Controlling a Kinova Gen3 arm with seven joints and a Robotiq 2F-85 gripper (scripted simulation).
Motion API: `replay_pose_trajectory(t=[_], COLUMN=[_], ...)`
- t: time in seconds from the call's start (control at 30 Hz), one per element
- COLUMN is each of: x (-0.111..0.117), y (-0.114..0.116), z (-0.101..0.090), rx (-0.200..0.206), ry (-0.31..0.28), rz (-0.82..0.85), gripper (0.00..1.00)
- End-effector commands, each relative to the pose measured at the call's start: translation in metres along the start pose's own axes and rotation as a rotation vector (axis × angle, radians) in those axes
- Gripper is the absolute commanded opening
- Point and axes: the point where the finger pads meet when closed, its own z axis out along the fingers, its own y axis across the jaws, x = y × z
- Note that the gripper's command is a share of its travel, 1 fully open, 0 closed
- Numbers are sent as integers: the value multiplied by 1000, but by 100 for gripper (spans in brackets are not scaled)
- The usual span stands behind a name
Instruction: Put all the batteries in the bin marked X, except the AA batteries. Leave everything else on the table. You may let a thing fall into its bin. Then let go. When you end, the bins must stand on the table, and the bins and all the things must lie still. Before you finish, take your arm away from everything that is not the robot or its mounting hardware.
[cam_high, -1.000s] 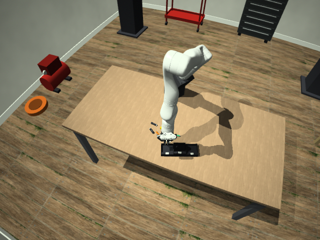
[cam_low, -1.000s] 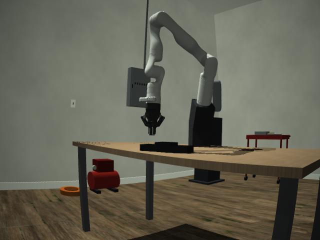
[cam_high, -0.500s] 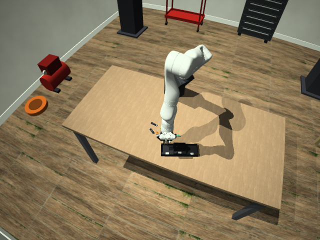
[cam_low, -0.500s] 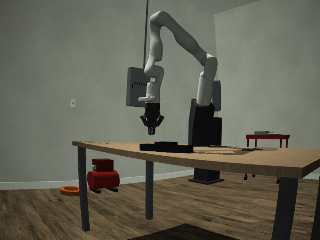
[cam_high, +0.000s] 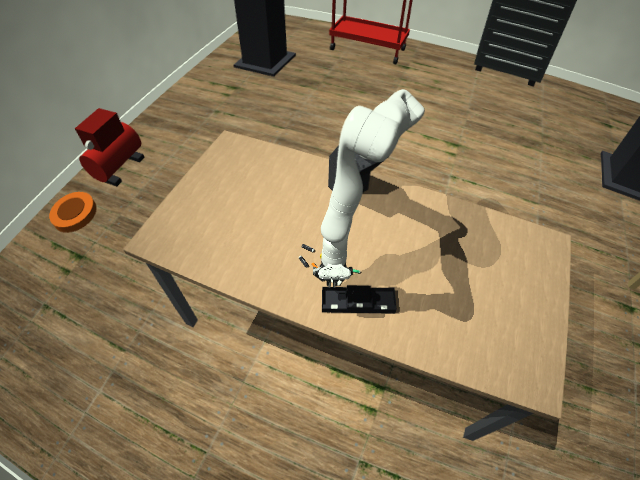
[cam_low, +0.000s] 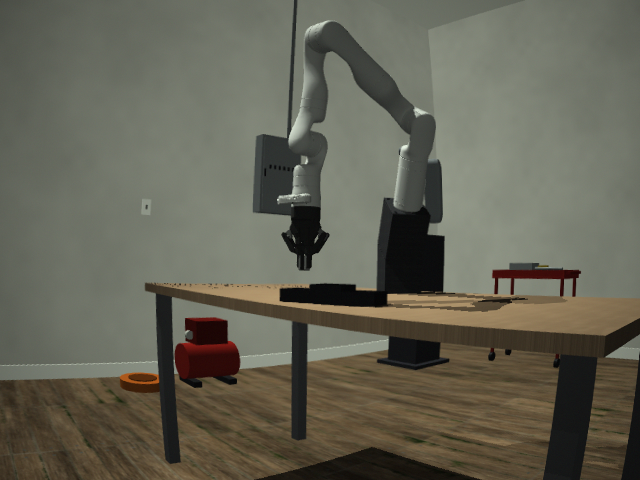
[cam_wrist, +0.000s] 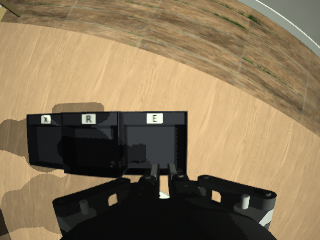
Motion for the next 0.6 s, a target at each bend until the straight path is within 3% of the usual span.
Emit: replay_pose_trajectory(t=[0.0, 0.37, 0.57], x=[6, 4, 4], y=[-4, -5, -2], z=[0, 1, 17], rx=[7, 9, 1], ry=[2, 0, -1], rz=[-7, -6, -6], gripper=[9, 9, 9])
